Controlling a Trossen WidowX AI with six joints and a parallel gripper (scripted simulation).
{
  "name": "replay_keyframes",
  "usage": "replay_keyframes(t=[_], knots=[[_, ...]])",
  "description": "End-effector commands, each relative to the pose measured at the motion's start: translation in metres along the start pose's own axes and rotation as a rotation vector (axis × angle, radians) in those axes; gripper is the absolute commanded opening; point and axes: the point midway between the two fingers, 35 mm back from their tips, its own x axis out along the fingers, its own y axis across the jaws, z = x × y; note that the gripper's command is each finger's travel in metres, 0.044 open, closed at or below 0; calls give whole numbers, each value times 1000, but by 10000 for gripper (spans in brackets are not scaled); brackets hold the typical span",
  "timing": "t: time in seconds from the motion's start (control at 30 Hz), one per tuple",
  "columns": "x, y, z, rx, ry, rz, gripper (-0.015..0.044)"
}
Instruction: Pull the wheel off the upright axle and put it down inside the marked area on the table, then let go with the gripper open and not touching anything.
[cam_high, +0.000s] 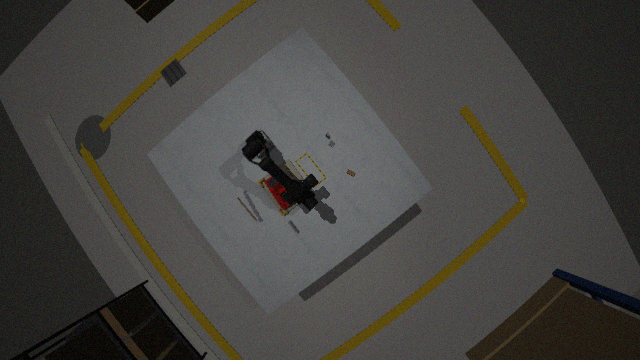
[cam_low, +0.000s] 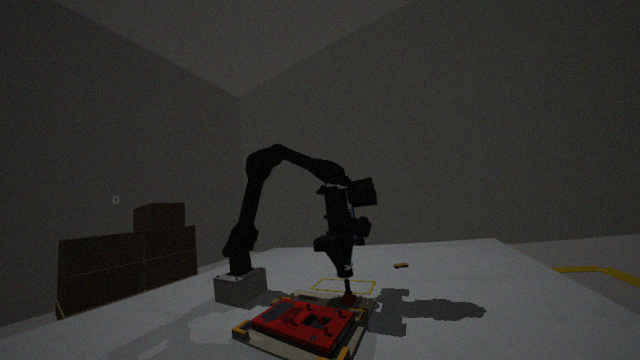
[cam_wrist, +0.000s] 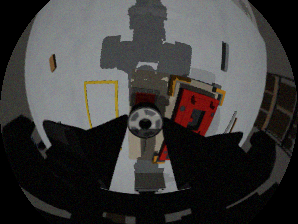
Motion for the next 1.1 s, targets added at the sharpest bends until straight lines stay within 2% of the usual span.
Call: replay_keyframes(t=[0.0,0.2,0.87,1.07], knots=[[-23,0,0,-3,-11,2,0],[-19,4,0,0,-8,1,0],[-27,97,-57,-3,-5,11,0],[-24,100,-59,-3,-5,11,0]])
